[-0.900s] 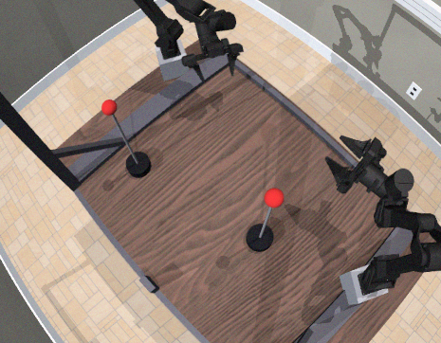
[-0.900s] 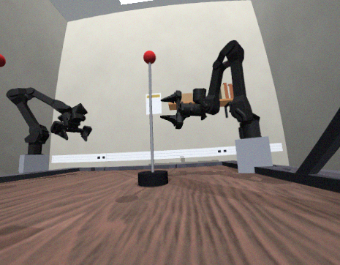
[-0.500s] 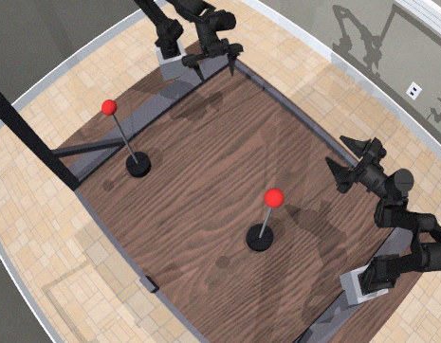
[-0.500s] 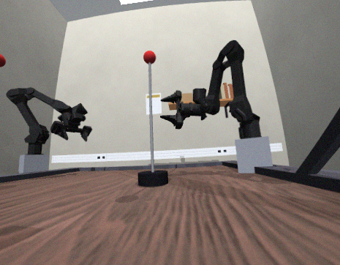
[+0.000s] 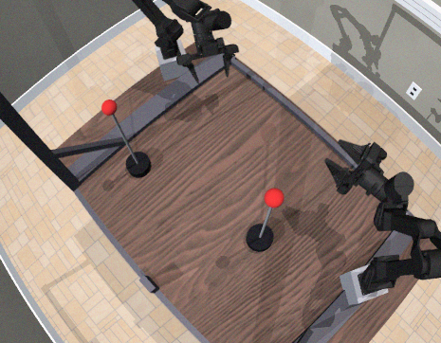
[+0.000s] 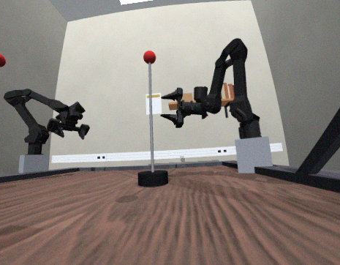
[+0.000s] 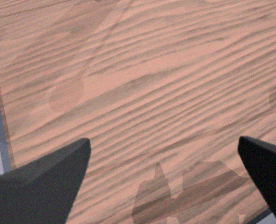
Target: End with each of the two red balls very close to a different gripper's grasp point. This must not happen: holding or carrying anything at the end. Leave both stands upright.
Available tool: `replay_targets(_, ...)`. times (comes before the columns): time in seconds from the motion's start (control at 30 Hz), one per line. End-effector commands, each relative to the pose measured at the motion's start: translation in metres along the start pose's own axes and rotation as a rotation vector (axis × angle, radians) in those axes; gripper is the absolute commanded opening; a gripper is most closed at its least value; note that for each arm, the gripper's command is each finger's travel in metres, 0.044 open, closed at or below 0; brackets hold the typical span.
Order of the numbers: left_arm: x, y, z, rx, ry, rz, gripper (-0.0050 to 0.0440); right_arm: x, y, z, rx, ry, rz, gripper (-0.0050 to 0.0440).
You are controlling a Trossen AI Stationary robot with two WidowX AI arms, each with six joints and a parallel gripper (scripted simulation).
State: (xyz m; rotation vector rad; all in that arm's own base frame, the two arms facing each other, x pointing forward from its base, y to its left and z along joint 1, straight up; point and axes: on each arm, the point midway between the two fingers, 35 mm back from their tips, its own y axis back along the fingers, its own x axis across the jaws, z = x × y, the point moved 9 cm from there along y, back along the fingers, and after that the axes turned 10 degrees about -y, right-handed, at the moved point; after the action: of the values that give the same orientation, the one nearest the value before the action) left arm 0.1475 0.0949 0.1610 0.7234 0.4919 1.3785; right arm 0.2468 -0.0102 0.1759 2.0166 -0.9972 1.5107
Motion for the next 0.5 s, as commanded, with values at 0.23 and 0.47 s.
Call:
replay_targets(0.23,-0.047,0.021,0.030,-0.219,-0.063,-0.064,0.0440,0.012,0.007,-0.047,0.041,0.406,0.033,0.0440)
replay_targets(0.47,-0.082,0.031,0.053,-0.384,-0.109,-0.134,0.0440,0.038,0.013,-0.090,0.078,0.841,0.190,0.0440)
